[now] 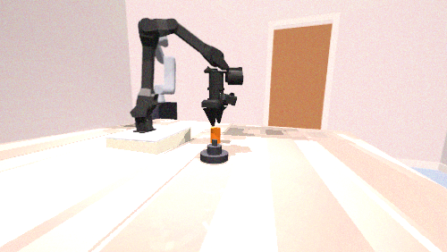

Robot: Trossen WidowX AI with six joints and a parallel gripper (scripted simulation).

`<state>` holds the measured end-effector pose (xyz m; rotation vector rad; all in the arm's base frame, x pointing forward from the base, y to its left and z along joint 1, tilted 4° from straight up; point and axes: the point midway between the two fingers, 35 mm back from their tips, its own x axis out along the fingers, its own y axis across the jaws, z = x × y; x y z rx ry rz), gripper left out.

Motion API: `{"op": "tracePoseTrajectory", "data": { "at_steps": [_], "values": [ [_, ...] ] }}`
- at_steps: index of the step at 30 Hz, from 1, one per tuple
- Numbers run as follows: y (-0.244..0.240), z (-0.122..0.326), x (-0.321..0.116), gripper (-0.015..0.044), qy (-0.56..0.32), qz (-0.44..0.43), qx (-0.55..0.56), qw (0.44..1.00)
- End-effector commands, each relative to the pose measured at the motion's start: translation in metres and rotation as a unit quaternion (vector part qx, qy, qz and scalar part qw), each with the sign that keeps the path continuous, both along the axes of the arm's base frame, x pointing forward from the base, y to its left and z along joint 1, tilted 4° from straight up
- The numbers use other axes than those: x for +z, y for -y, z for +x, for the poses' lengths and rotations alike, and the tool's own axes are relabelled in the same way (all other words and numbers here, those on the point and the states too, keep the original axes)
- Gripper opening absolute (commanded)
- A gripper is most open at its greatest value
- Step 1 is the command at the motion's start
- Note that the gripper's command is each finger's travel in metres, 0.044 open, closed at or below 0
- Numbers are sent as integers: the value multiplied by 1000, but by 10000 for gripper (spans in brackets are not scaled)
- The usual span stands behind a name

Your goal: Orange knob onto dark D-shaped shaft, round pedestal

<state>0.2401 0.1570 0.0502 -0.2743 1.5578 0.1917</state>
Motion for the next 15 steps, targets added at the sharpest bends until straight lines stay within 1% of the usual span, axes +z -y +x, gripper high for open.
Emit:
{"op": "tracePoseTrajectory", "data": {
  "at_steps": [1,15],
  "values": [
    [1,-1,-10,440,-6,-2,3,1000],
    [2,-1,-33,440,-6,-2,2,1000]
  ]
}}
